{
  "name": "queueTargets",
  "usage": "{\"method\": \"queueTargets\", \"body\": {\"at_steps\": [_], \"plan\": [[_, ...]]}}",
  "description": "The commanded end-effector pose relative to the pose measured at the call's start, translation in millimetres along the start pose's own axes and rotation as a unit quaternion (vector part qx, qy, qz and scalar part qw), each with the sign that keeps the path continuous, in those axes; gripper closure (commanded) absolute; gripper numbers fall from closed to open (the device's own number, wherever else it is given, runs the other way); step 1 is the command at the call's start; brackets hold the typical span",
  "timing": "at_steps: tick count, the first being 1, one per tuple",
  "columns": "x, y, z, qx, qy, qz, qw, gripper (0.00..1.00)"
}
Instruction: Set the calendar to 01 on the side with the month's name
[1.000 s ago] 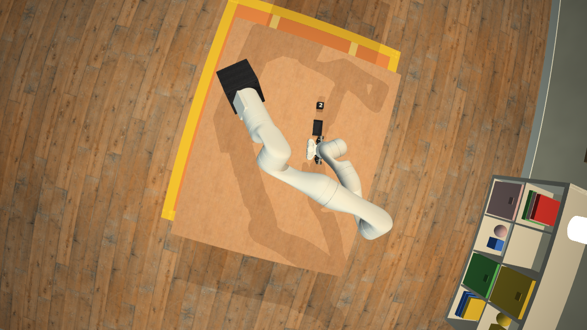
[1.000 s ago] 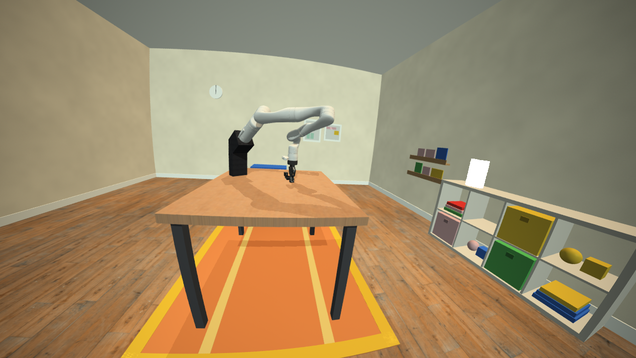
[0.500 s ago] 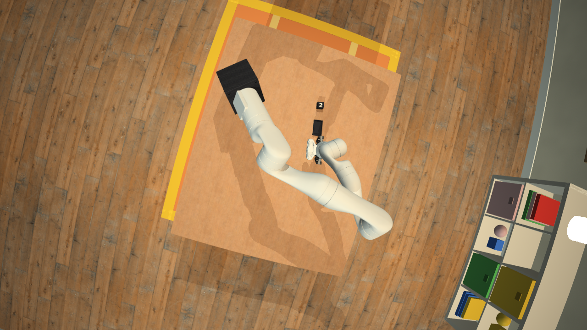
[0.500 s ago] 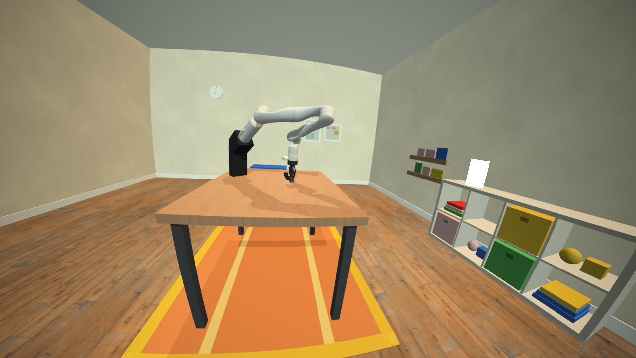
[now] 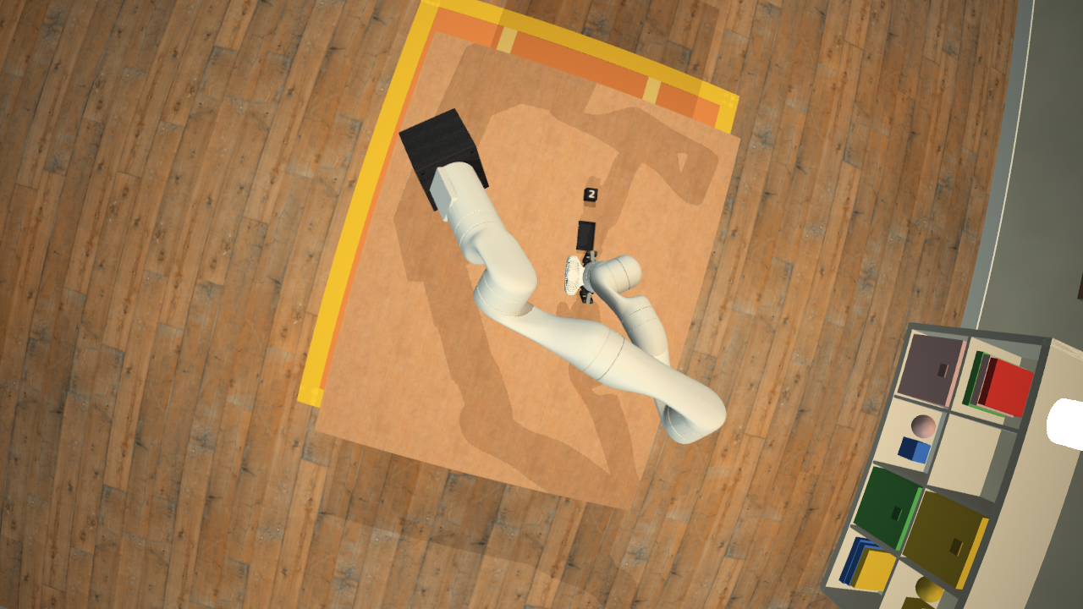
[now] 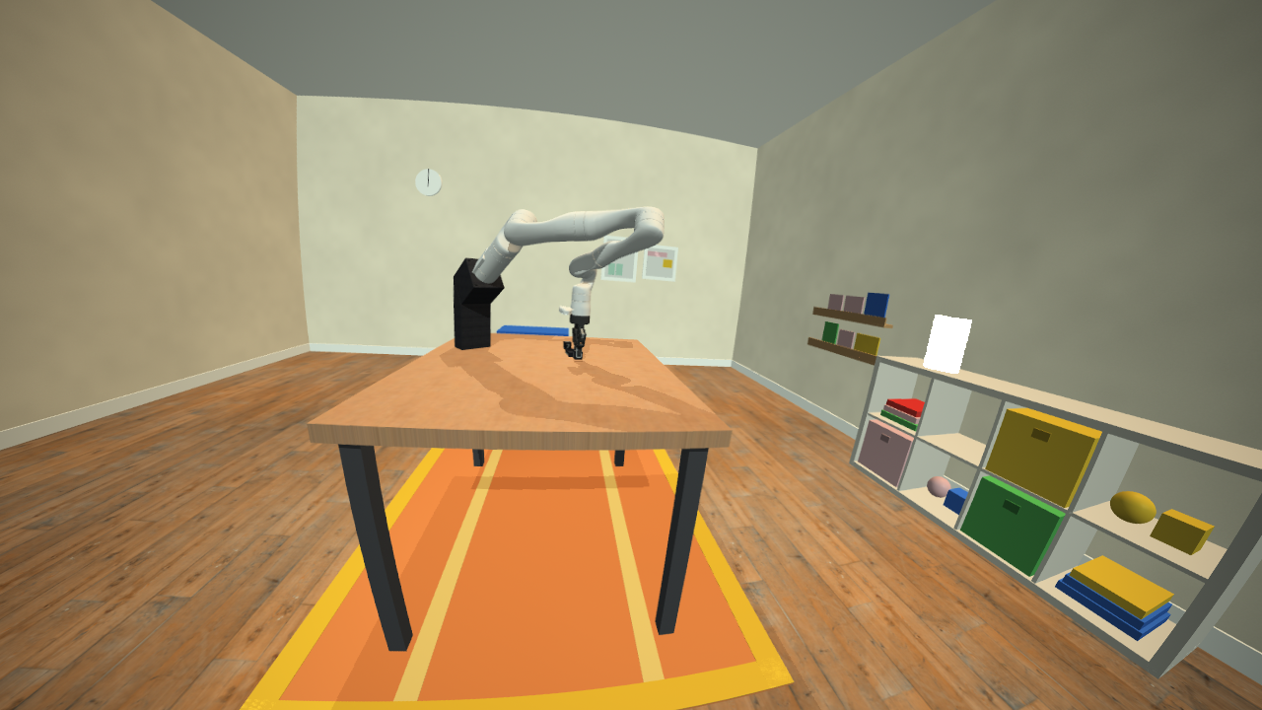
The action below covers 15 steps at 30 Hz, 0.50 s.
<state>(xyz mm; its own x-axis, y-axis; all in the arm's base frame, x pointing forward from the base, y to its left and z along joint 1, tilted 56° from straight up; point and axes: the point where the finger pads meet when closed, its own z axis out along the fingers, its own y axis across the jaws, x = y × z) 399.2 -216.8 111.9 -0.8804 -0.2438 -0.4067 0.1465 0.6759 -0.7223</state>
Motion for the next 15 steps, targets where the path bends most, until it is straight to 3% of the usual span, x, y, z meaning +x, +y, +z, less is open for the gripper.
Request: {"method": "queueTargets", "body": {"at_steps": [1,3,15], "plan": [[-5,1,-11.0,-0.002,-0.006,-0.001,1.000,0.72],[-5,1,-11.0,-0.002,-0.006,-0.001,1.000,0.72],[-4,1,-62.3,-0.002,-0.005,0.003,1.000,0.72]]}}
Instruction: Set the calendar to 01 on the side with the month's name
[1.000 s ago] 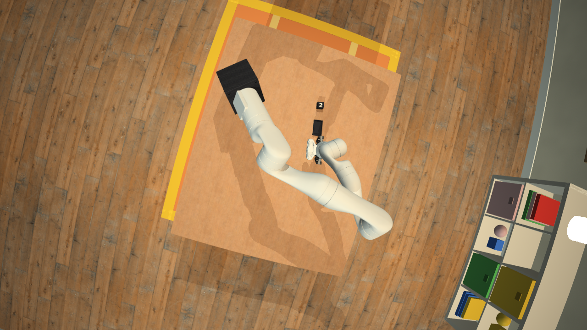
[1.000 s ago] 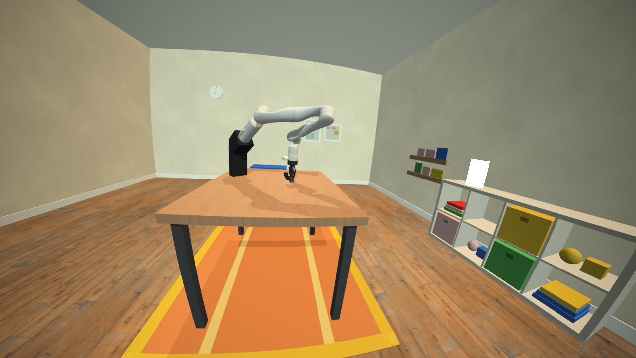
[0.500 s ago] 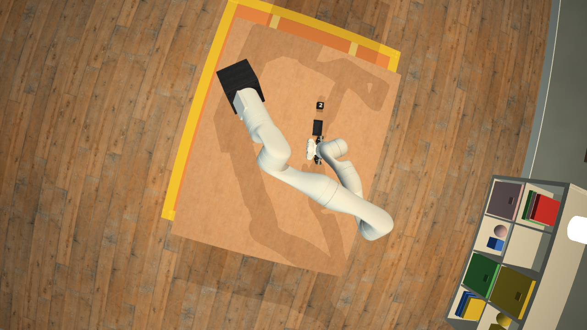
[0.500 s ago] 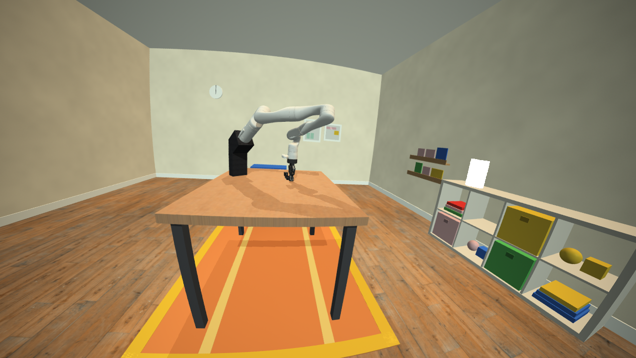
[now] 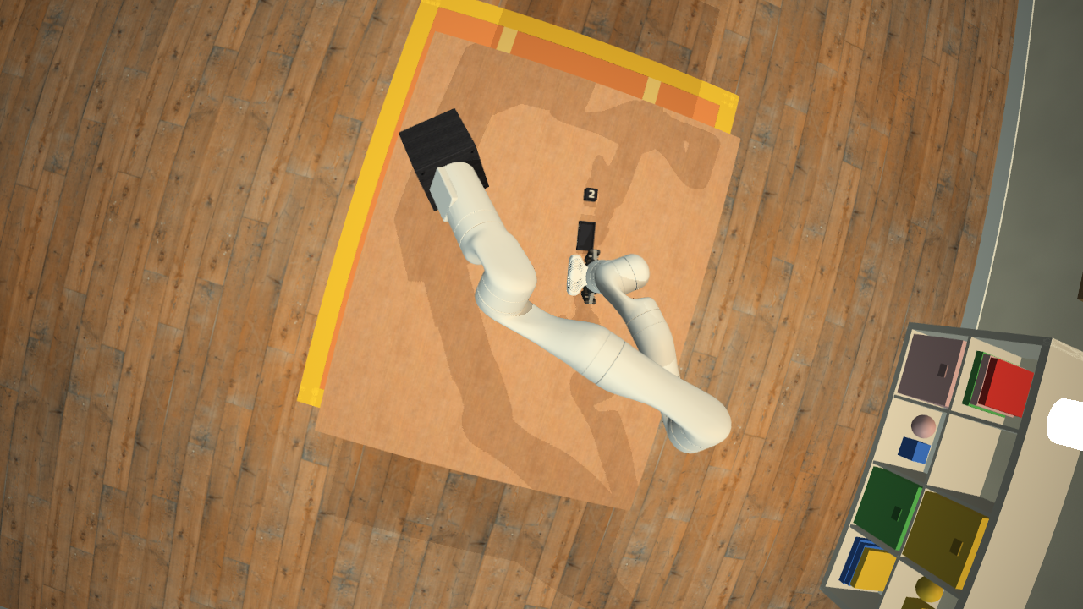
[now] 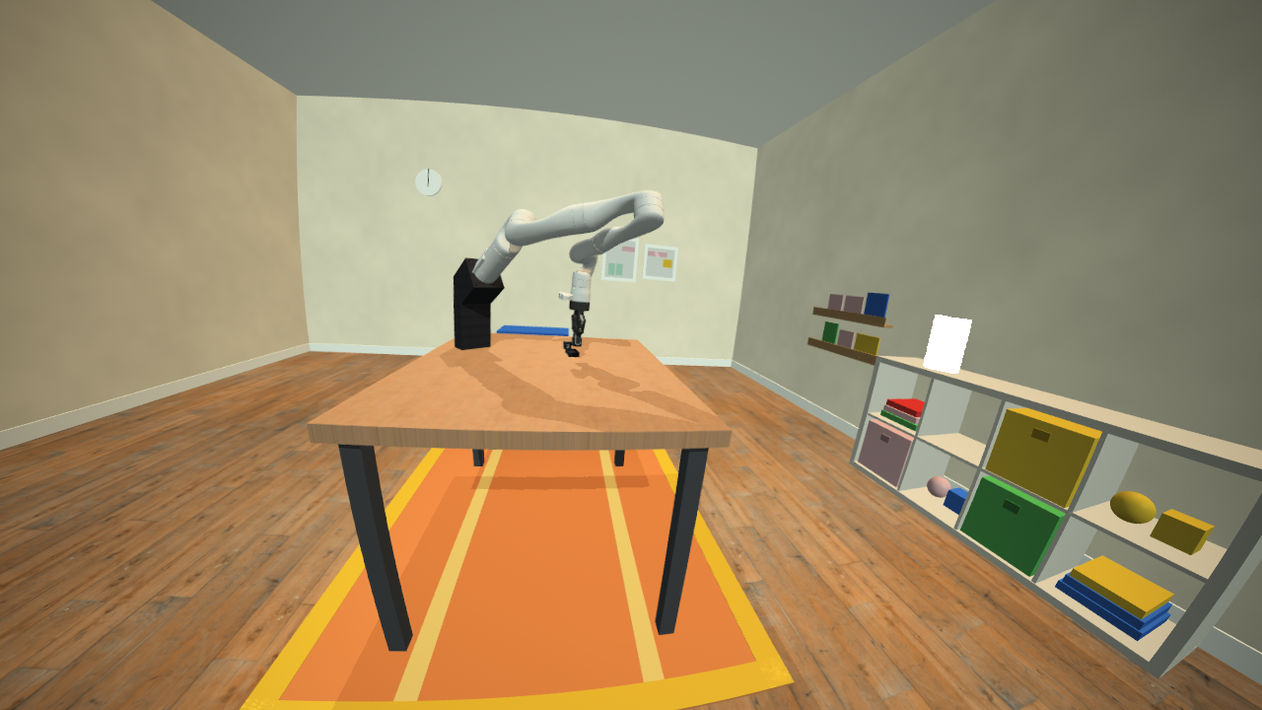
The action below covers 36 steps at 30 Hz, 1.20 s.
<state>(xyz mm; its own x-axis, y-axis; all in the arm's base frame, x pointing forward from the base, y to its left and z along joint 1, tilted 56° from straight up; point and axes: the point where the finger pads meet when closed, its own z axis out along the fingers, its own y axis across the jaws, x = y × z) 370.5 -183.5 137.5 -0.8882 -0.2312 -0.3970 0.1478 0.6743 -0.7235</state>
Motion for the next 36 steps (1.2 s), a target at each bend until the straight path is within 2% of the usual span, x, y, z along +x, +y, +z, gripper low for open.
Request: {"method": "queueTargets", "body": {"at_steps": [1,14,30,33,36], "plan": [[-10,1,-15.2,-0.003,-0.012,0.004,1.000,0.72],[-10,1,-37.8,0.000,-0.007,0.006,1.000,0.72],[-10,2,-39.6,0.000,-0.006,0.006,1.000,0.72],[-13,21,-39.9,-0.002,-0.007,0.006,1.000,0.72],[-16,58,-42.0,-0.005,-0.009,0.006,1.000,0.72]]}}
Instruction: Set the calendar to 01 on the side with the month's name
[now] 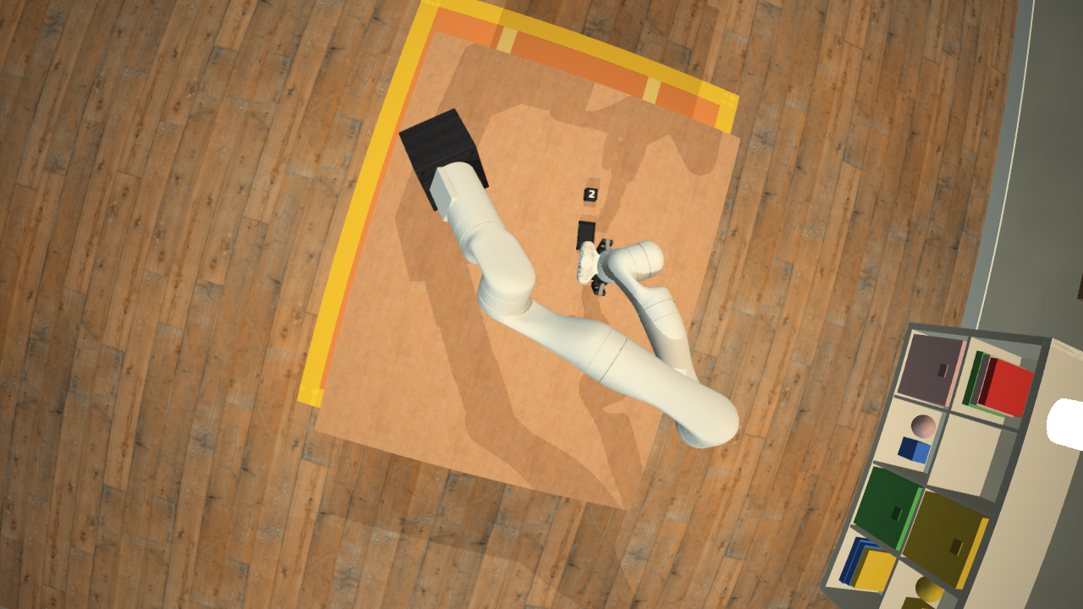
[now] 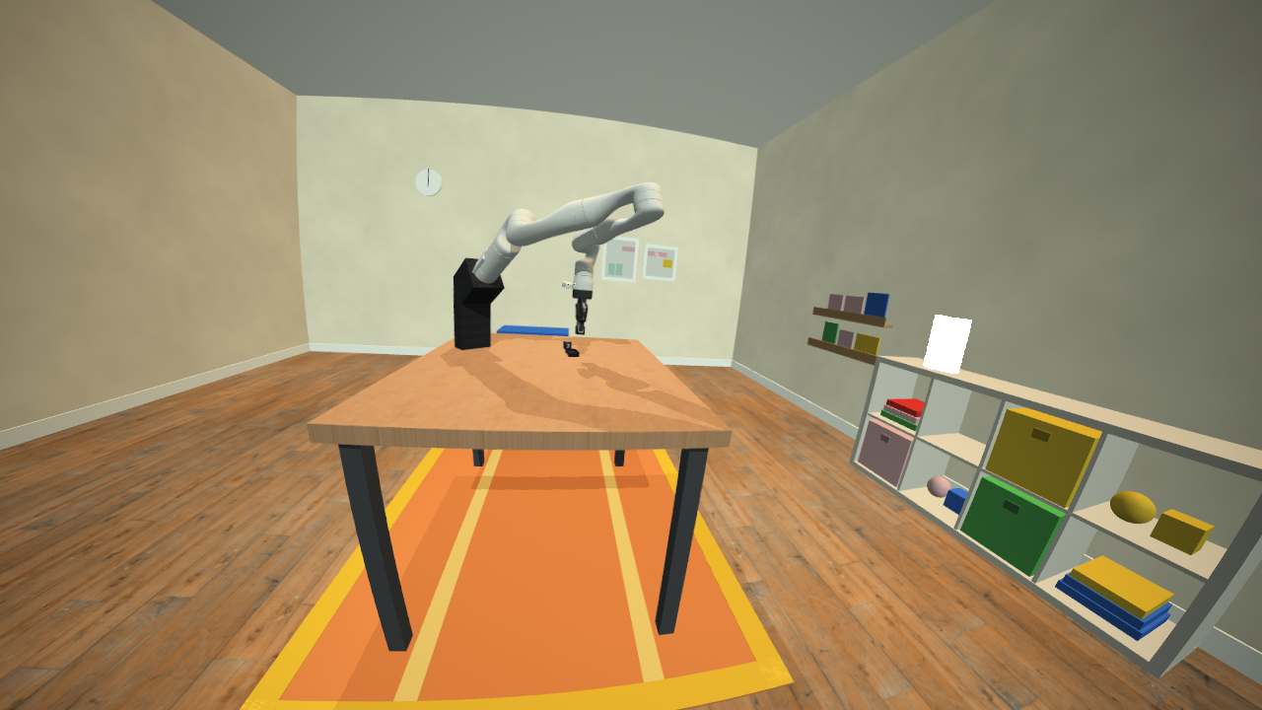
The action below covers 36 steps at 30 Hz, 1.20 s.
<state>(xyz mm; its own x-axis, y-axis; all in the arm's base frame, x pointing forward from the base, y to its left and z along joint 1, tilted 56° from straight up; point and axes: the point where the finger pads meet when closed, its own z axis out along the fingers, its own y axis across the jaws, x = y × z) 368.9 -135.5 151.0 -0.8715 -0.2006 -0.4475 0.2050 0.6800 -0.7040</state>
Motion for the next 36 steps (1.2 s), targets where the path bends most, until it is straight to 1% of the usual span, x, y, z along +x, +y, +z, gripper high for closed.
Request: {"method": "queueTargets", "body": {"at_steps": [1,3,6,7,9,26,30,36], "plan": [[3,50,-1.8,-0.011,-0.002,-0.024,1.000,0.72],[3,50,-1.8,-0.011,-0.002,-0.024,1.000,0.72],[8,86,-6.8,-0.010,-0.006,-0.025,1.000,0.72],[10,94,-8.1,-0.009,-0.007,-0.026,1.000,0.72],[13,103,-9.7,-0.009,-0.008,-0.027,1.000,0.72],[13,105,-9.3,-0.008,-0.008,-0.027,1.000,0.72],[13,105,-5.3,-0.009,-0.008,-0.027,1.000,0.72],[13,105,5.7,-0.009,-0.008,-0.027,1.000,0.72]]}}
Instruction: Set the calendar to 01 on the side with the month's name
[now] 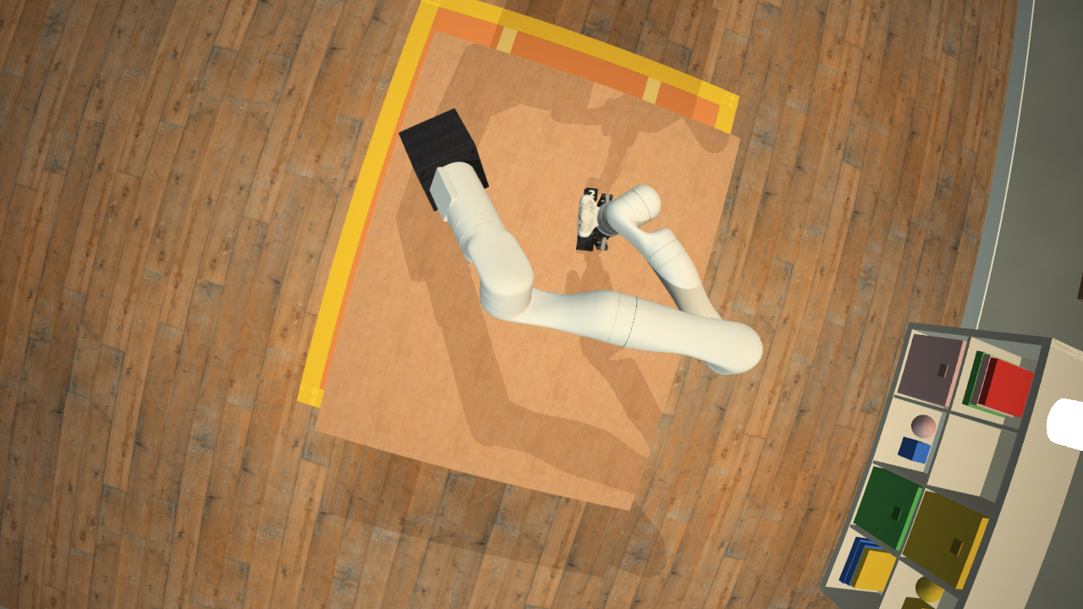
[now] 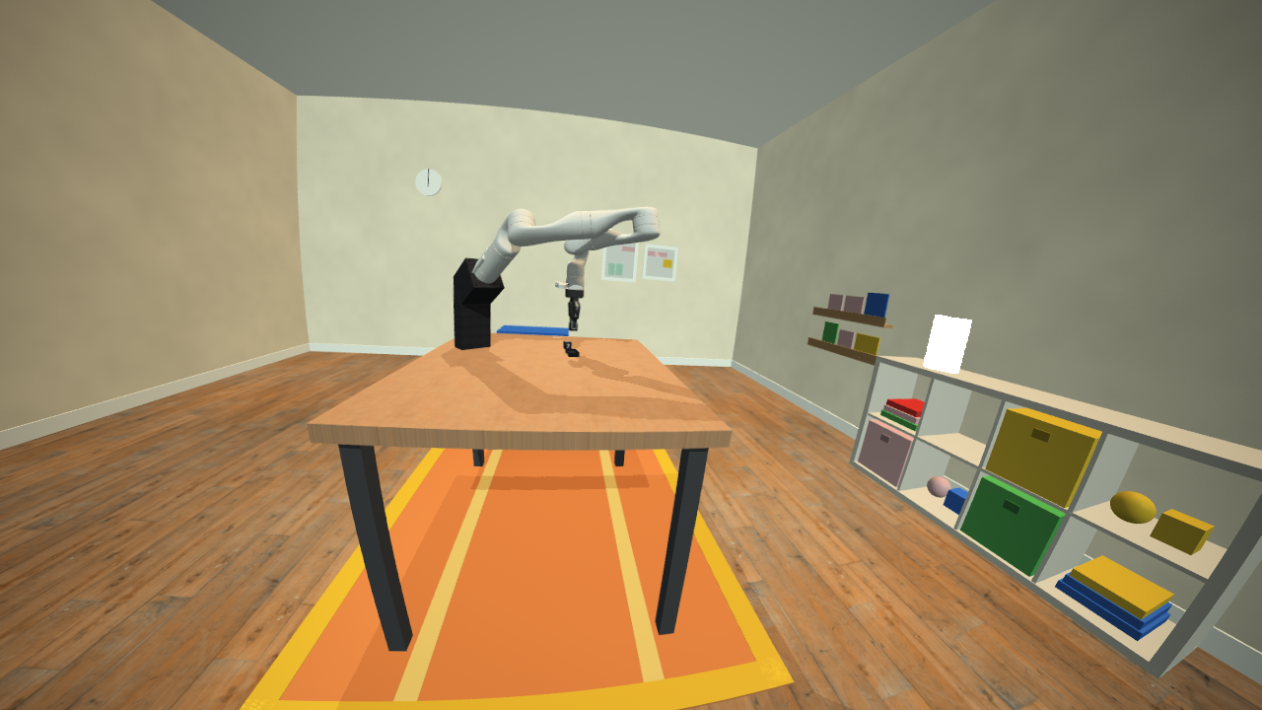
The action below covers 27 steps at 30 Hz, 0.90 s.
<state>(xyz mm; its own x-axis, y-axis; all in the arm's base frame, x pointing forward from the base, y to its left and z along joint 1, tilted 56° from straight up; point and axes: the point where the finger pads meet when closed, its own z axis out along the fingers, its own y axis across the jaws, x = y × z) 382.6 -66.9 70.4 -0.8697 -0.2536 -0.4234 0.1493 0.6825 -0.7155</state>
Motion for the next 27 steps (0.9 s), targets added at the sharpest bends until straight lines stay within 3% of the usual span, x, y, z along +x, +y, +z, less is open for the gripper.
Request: {"method": "queueTargets", "body": {"at_steps": [1,15,27], "plan": [[3,-1,3.4,0.002,0.004,0.000,1.000,0.72],[3,-1,45.0,0.002,0.004,0.000,1.000,0.72],[3,-1,52.0,0.002,0.004,0.000,1.000,0.72]]}}
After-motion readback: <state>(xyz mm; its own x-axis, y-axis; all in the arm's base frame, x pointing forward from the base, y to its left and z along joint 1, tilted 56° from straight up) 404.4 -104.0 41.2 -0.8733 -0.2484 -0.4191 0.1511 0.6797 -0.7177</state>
